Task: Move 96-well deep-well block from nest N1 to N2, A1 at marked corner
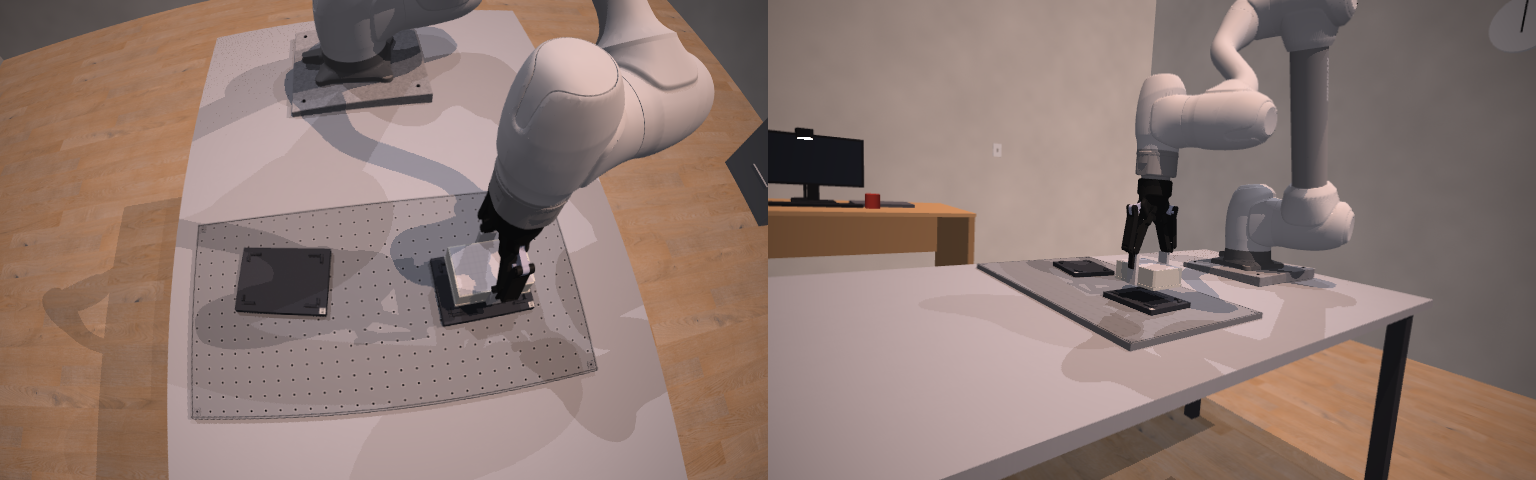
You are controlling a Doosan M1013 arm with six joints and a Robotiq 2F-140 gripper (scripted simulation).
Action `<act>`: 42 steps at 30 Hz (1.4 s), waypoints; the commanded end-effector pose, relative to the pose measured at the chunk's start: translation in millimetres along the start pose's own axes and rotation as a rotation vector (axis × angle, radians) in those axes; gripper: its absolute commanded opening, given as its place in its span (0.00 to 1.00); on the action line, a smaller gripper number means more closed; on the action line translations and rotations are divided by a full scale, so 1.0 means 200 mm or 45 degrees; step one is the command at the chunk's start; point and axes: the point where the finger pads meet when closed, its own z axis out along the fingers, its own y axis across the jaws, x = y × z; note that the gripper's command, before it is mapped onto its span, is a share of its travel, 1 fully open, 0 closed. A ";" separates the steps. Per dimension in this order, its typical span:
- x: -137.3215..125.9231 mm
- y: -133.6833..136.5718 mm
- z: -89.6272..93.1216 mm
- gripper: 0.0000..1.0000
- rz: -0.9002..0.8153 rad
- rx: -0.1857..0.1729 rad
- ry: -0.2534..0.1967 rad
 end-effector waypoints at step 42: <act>0.00 0.00 -0.18 0.00 0.000 0.000 0.000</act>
